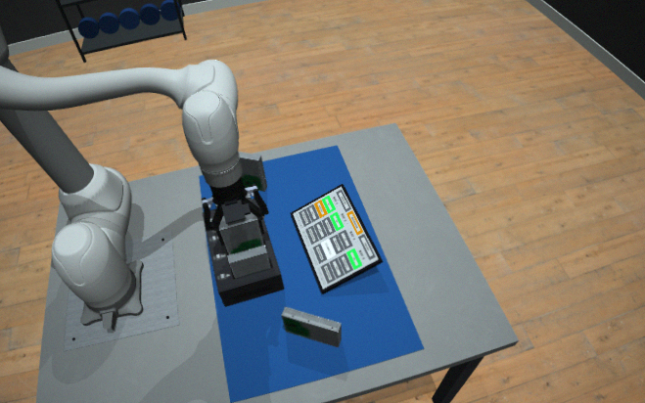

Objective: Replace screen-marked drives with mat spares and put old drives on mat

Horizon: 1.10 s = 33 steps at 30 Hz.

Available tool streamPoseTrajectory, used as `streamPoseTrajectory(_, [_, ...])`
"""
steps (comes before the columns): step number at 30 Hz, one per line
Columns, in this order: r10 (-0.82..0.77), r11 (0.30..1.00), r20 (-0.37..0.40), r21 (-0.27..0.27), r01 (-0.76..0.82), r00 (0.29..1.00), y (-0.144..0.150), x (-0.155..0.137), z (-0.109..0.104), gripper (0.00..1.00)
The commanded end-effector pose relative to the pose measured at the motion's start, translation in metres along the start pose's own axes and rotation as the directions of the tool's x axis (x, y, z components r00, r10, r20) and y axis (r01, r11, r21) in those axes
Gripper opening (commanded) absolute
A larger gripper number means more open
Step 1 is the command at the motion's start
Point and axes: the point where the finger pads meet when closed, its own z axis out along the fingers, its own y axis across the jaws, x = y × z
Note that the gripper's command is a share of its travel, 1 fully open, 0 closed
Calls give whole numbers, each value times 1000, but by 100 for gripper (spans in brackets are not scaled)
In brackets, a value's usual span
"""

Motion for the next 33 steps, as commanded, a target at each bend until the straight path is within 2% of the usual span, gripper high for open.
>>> streamPoseTrajectory(1, [0,1000,0,0,0,1000,0,0,-4,10])
streamPoseTrajectory(15, [0,1000,0,0,0,1000,0,0,-49,10])
streamPoseTrajectory(17, [0,1000,0,0,0,1000,0,0,-49,10])
streamPoseTrajectory(33, [0,1000,0,0,0,1000,0,0,-91,10])
